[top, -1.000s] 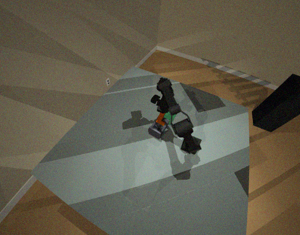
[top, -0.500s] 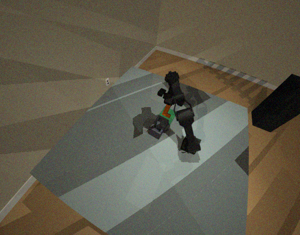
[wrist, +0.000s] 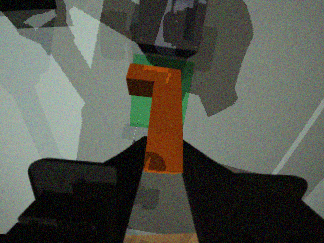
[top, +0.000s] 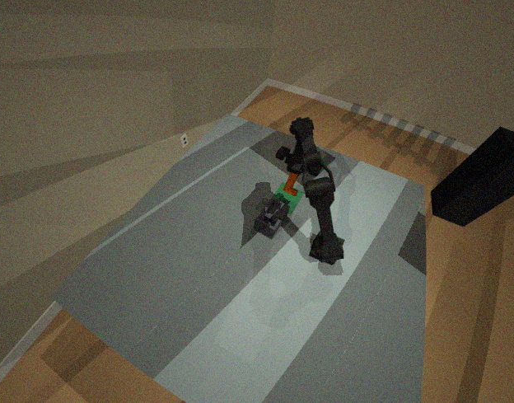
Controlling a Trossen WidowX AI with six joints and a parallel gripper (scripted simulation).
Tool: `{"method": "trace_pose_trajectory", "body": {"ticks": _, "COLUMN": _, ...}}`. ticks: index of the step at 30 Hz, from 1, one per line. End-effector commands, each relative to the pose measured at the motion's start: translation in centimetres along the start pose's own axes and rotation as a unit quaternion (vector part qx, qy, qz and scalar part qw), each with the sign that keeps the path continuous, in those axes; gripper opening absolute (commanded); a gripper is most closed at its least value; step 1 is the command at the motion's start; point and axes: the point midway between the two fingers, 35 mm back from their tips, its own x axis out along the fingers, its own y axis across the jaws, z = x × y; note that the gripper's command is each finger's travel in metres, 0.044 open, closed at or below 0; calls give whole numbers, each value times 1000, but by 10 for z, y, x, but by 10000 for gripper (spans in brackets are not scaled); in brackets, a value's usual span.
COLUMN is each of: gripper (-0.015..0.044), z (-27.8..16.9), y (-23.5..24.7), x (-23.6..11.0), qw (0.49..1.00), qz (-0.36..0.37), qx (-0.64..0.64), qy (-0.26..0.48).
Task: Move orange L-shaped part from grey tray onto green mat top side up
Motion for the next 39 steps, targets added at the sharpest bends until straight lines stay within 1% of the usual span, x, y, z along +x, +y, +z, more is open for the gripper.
{"method": "trace_pose_trajectory", "body": {"ticks": 1, "gripper": 0, "z": -1, "y": 0, "x": 5, "qw": 1000, "qz": 1, "qx": -1, "qy": 1}}
{"method": "trace_pose_trajectory", "body": {"ticks": 39, "gripper": 0, "z": -1, "y": 0, "x": 65, "qw": 1000, "qz": 1, "qx": -2, "qy": 1}}
